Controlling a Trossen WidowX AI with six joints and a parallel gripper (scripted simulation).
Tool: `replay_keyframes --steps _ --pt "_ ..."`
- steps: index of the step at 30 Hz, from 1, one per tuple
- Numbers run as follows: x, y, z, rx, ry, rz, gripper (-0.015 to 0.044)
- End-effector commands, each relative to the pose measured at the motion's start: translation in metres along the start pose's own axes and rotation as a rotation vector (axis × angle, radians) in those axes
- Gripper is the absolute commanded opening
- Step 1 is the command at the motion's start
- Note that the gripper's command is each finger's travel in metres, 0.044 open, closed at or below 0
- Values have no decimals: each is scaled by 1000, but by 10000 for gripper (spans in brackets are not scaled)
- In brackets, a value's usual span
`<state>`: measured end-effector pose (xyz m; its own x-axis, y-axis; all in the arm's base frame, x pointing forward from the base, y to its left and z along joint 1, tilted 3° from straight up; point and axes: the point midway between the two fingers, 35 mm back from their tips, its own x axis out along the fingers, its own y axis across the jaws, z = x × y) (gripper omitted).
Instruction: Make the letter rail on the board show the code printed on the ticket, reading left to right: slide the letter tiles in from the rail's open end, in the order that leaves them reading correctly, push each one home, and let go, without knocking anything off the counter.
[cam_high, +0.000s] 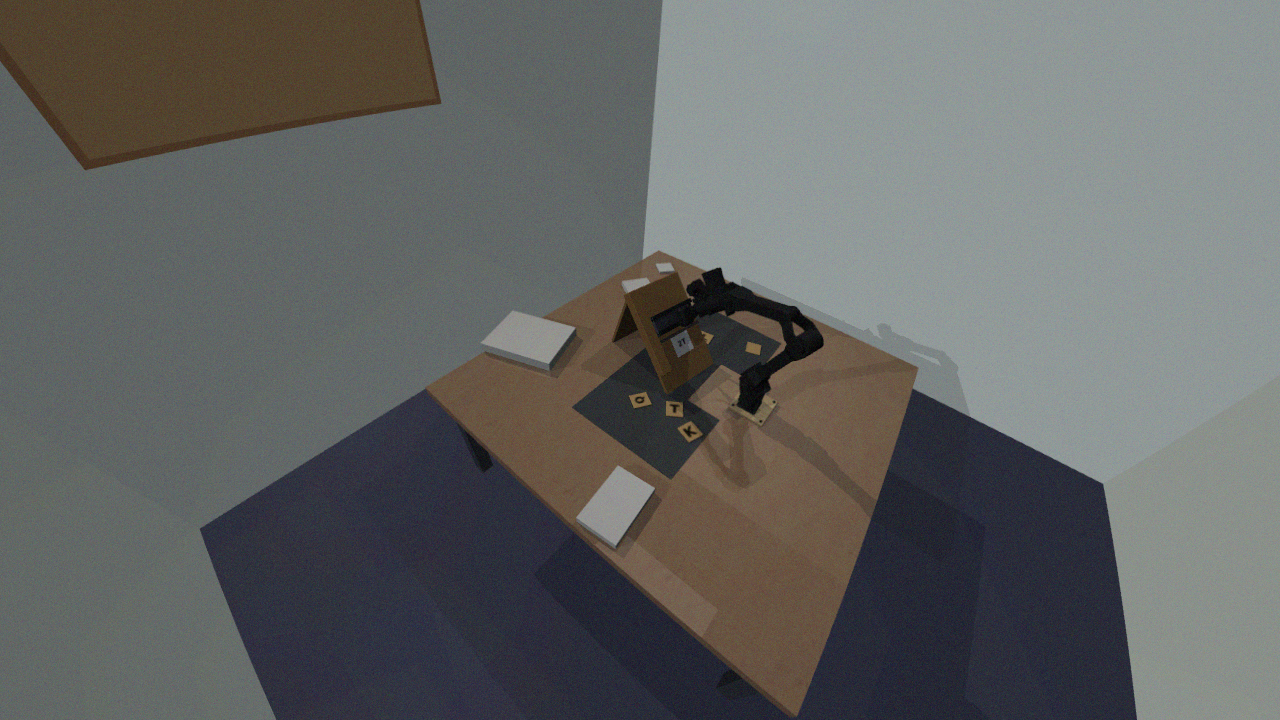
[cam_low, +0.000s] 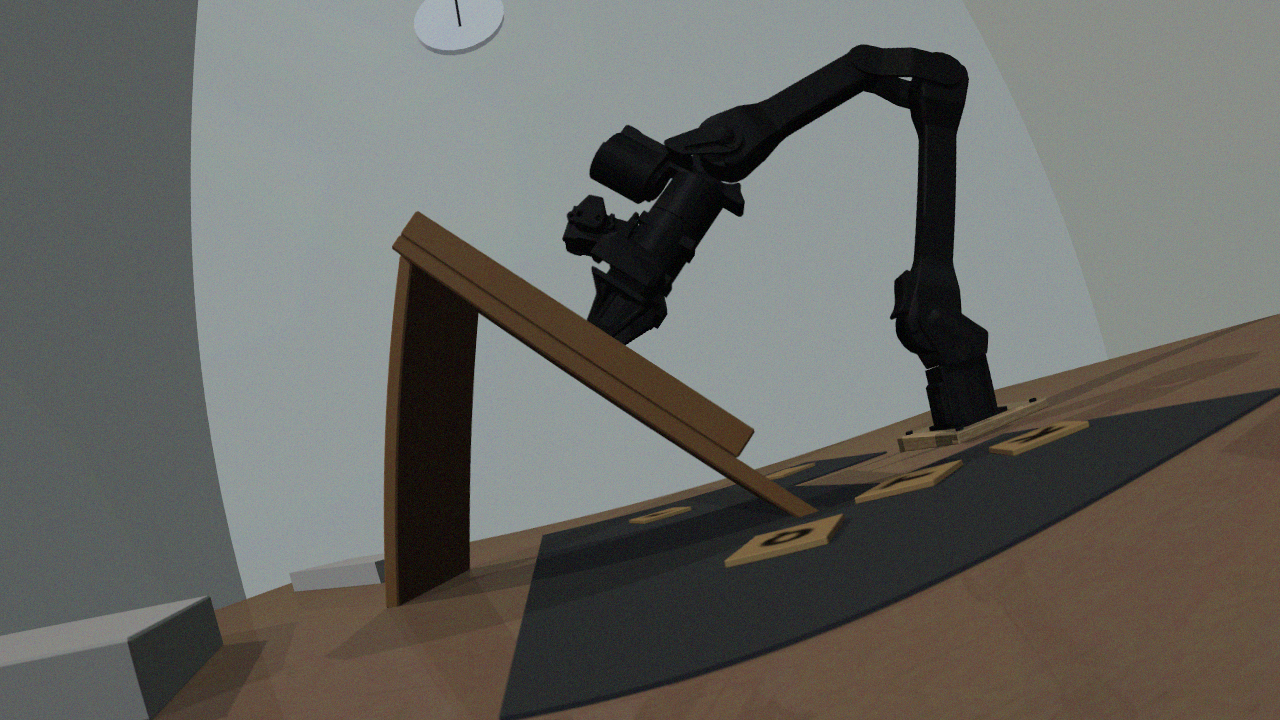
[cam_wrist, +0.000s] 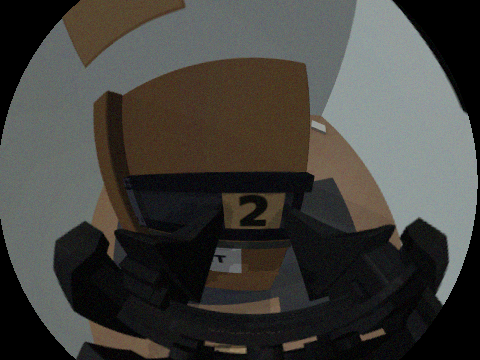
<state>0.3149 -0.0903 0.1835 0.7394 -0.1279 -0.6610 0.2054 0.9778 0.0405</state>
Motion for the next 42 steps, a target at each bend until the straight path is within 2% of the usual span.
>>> replay_keyframes --steps 1,42 --pt "0 2 0 3 -2 -2 0" --pt "0 23 0 5 -2 0 0"
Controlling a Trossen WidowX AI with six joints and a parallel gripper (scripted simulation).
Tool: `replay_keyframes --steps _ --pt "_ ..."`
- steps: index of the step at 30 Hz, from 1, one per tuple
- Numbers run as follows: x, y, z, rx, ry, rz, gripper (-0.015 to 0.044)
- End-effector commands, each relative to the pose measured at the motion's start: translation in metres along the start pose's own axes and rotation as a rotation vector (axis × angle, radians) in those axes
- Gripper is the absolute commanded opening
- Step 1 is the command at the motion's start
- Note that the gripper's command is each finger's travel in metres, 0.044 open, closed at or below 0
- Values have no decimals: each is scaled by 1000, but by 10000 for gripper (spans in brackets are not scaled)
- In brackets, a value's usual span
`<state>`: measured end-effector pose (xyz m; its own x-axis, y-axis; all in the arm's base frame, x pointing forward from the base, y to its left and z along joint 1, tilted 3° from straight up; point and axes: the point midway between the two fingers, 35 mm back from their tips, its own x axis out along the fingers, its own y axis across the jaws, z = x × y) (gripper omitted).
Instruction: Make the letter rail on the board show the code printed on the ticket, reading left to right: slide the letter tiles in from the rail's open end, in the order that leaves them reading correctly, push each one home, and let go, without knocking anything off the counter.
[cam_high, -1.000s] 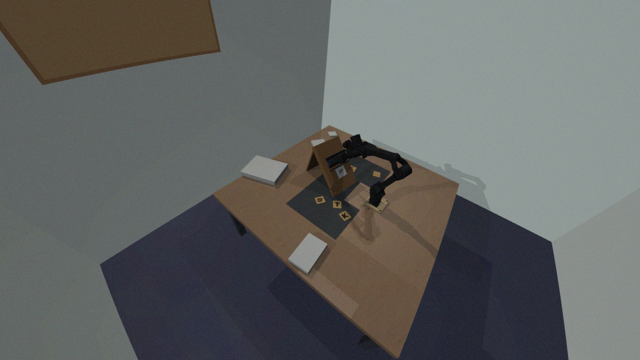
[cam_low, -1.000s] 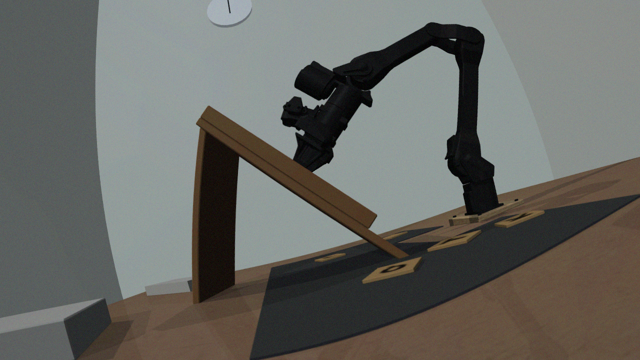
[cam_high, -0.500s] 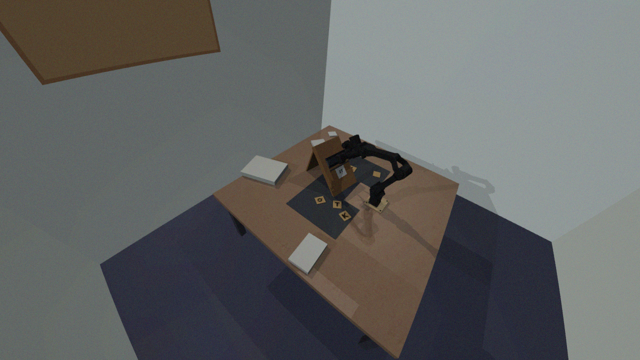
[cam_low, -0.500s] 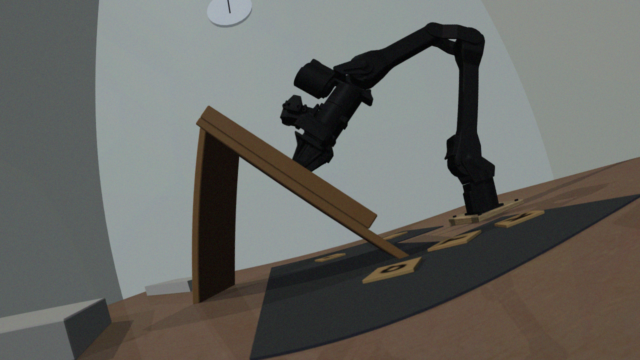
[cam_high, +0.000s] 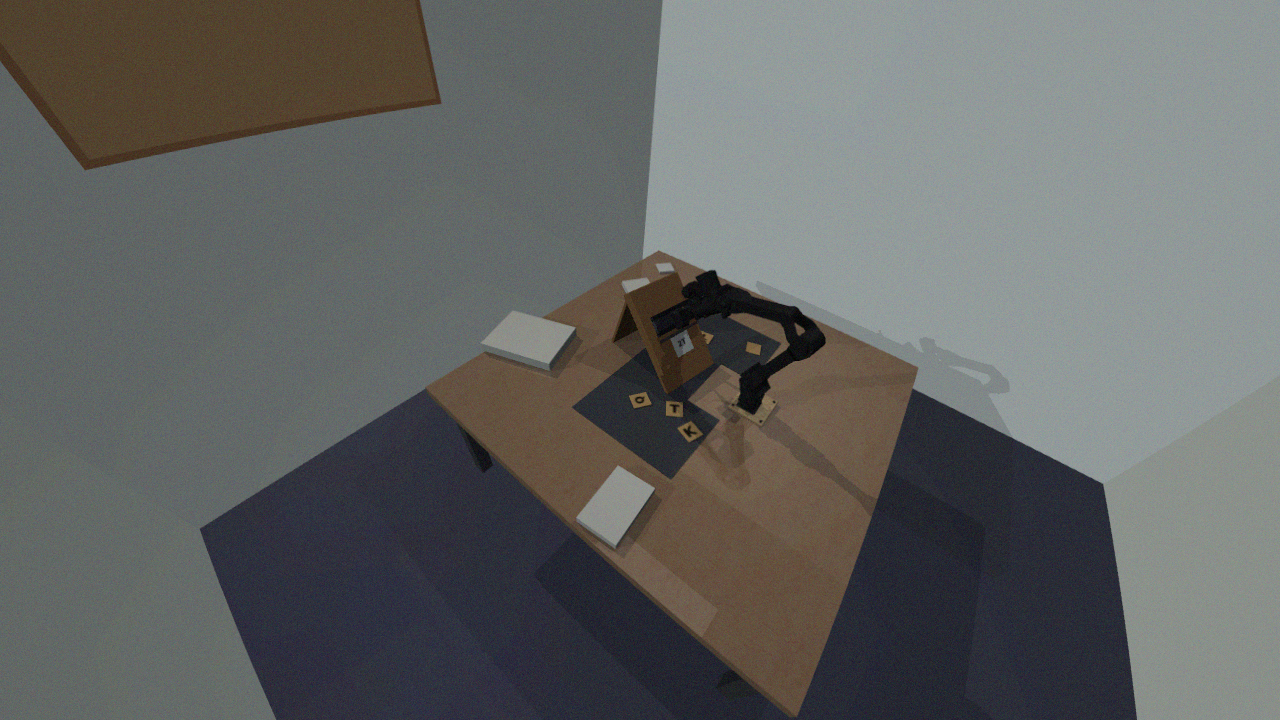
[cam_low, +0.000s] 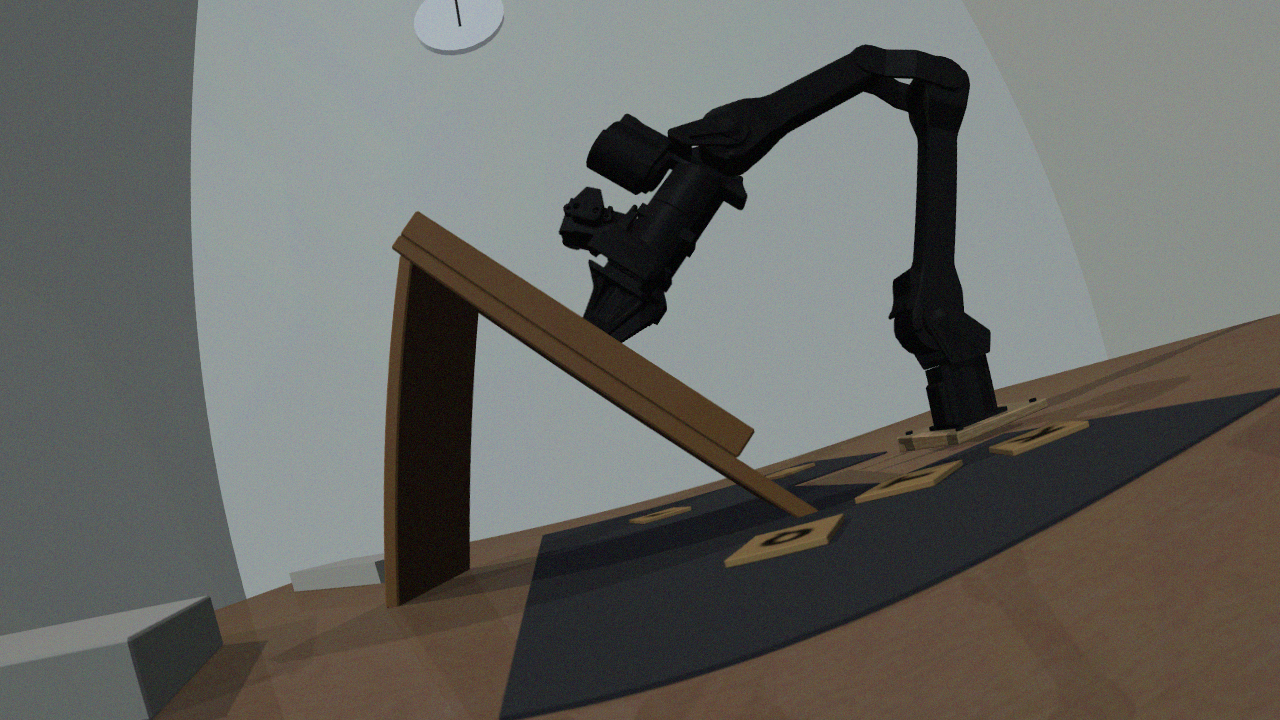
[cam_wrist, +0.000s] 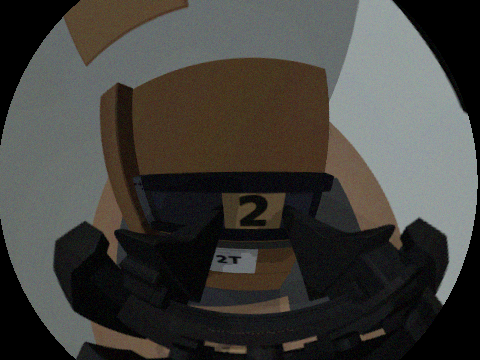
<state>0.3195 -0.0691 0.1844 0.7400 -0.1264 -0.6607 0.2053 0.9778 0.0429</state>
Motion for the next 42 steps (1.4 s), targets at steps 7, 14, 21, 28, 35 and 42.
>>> replay_keyframes --steps 7,14,21,28,35,42 --pt "0 5 0 4 -2 -1 0" --pt "0 9 0 4 -2 -1 0" --pt "0 12 0 4 -2 -1 0" --pt "0 16 0 5 -2 -1 0" --pt "0 19 0 5 -2 0 0" --pt "0 23 0 5 -2 0 0"
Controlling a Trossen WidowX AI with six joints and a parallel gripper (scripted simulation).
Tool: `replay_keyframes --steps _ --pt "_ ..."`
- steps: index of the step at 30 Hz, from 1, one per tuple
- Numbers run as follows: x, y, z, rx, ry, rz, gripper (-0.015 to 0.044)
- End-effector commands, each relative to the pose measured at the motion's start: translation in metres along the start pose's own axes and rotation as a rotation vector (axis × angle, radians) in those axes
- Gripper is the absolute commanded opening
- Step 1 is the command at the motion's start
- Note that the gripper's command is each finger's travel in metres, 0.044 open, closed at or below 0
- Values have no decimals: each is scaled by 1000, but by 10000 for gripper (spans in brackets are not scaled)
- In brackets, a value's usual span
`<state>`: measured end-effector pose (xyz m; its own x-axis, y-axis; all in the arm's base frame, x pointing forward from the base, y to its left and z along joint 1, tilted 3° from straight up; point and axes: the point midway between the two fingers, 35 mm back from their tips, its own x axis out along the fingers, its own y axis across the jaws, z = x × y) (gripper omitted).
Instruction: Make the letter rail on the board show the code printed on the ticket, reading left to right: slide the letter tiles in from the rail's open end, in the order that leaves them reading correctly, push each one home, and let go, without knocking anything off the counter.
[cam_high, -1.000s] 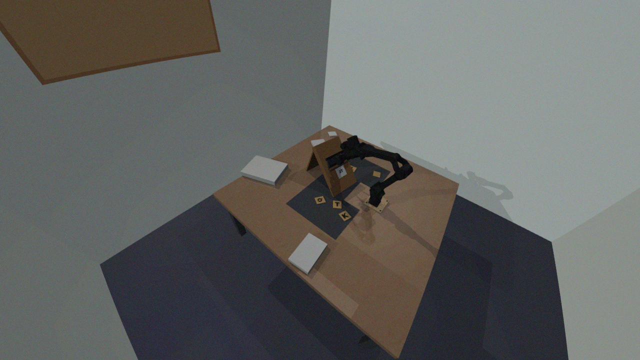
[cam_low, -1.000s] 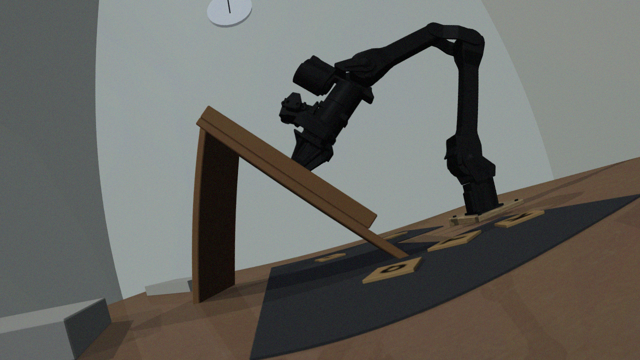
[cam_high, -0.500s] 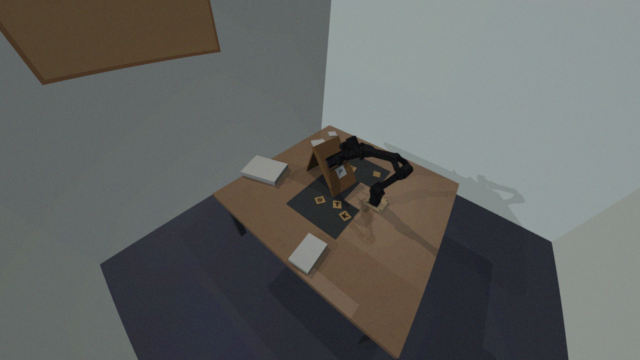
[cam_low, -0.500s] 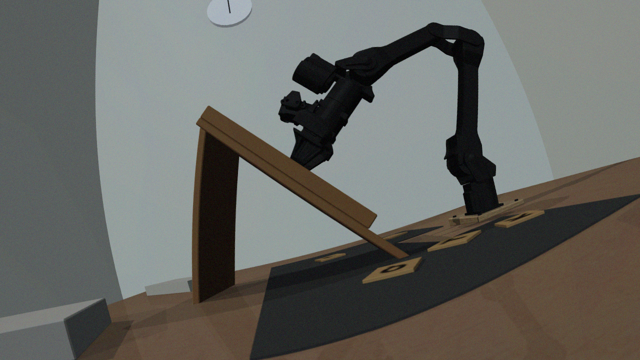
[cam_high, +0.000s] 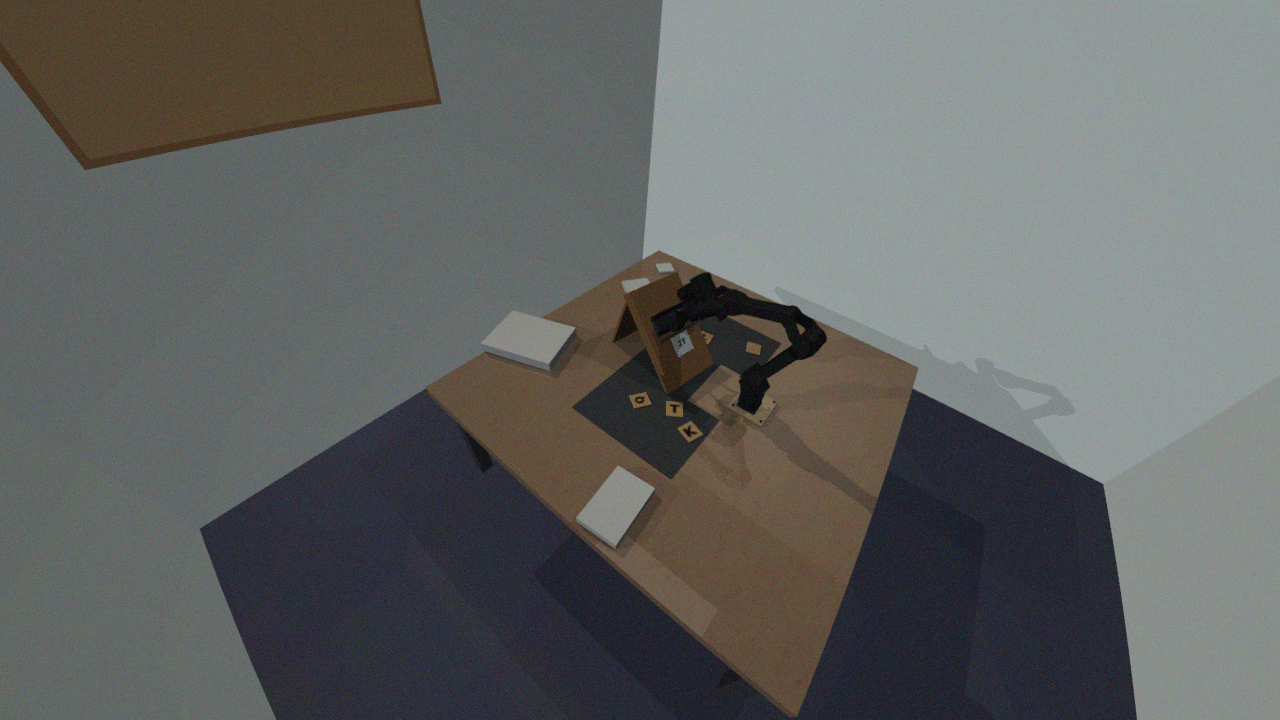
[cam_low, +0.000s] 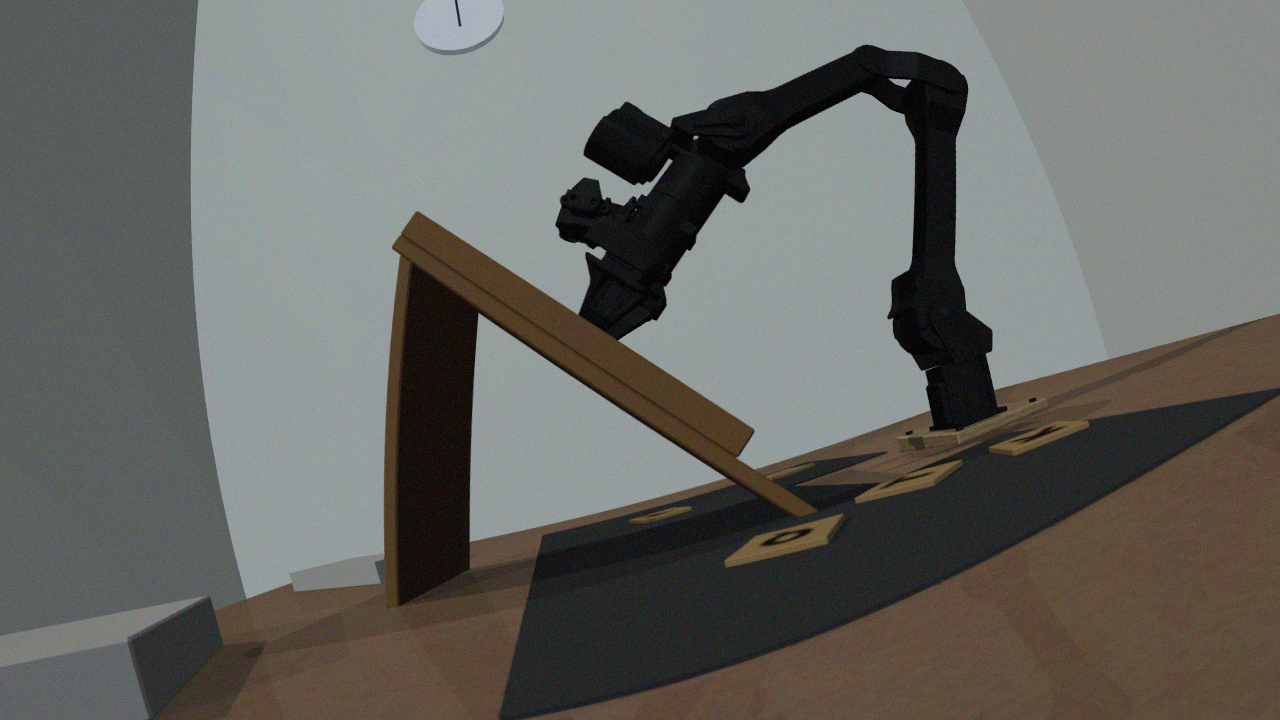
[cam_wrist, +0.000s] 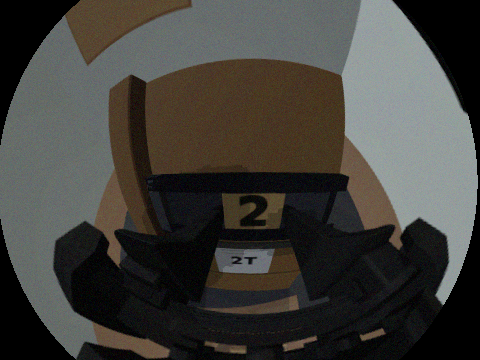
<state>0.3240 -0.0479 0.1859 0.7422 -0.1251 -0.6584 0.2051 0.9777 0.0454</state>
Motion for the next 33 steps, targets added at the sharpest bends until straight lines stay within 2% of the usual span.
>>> replay_keyframes --steps 1,33 --pt "0 2 0 3 1 -2 0" --pt "1 18 0 5 1 -1 0"
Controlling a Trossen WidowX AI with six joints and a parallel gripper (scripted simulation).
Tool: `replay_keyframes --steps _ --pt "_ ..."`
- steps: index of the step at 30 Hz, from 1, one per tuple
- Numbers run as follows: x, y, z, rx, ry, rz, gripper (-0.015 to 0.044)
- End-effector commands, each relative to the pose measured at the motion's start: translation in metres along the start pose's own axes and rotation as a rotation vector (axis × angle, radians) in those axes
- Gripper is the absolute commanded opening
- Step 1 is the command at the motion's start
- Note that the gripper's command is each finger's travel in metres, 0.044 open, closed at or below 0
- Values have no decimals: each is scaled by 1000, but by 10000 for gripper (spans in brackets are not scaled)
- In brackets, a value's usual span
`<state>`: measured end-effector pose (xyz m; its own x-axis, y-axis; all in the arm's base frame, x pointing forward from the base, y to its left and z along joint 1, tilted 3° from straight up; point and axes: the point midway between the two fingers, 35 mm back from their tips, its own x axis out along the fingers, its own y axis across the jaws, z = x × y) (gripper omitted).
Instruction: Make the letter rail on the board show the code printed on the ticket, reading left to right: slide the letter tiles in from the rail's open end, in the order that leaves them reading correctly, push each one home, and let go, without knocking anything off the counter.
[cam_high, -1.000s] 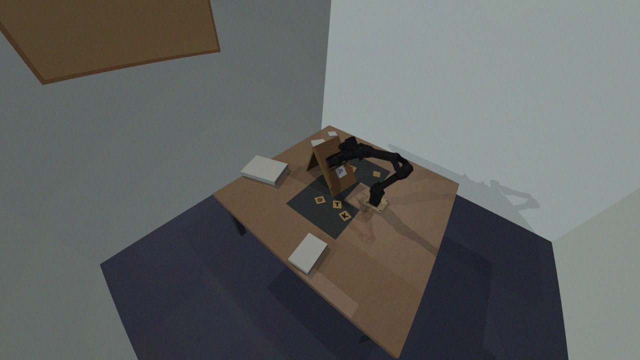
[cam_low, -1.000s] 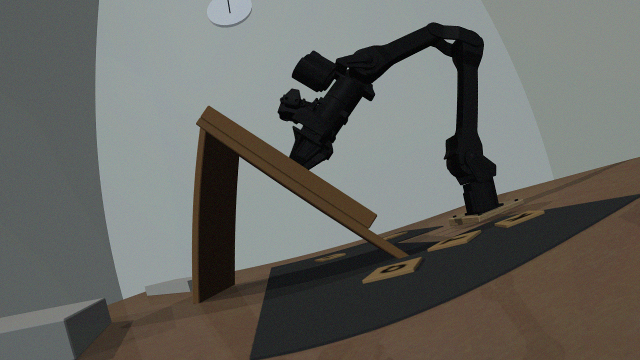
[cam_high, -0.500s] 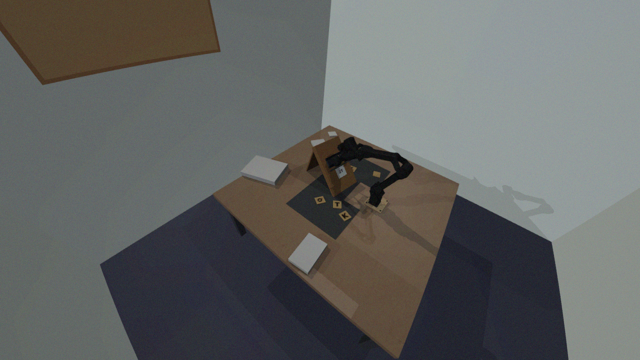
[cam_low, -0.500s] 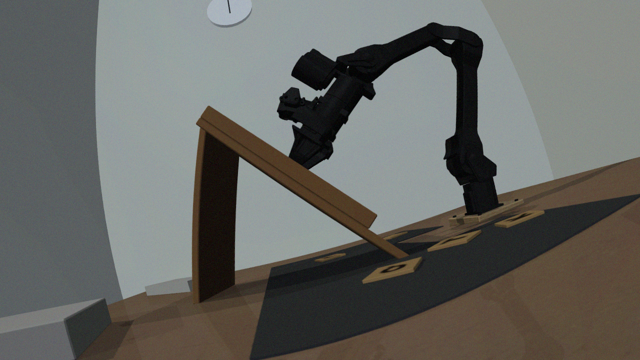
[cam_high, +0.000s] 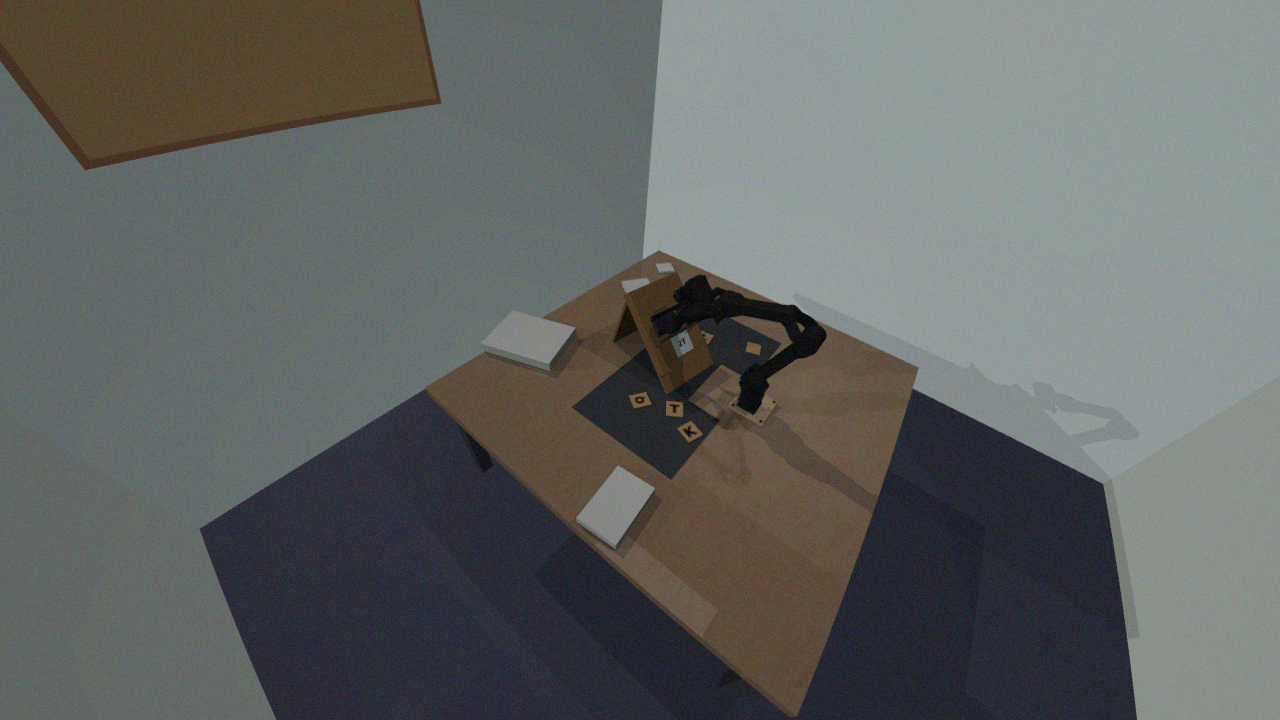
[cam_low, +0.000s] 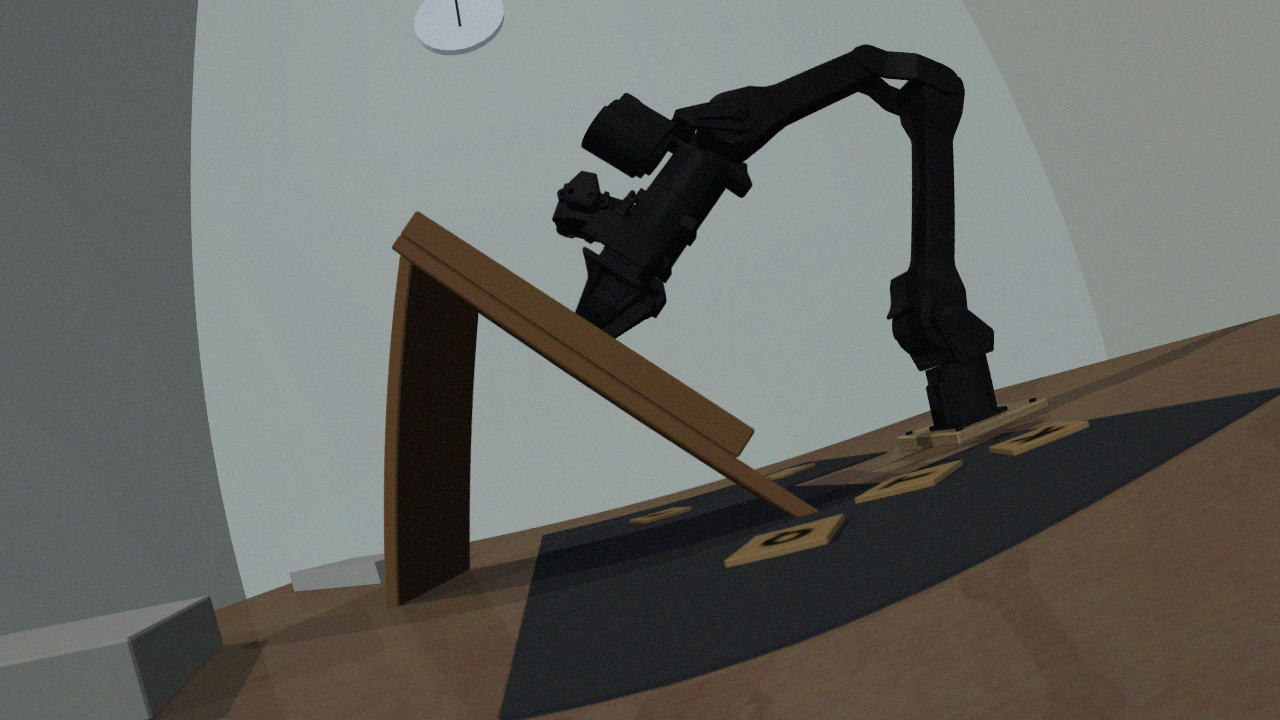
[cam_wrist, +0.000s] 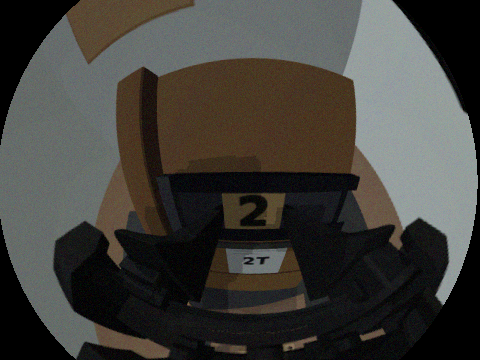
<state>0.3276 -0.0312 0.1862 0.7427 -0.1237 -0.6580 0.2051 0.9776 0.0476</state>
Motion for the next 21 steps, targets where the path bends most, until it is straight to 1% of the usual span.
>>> replay_keyframes --steps 1,21 --pt "0 2 0 3 1 -2 0" --pt "0 12 0 4 1 -1 0"
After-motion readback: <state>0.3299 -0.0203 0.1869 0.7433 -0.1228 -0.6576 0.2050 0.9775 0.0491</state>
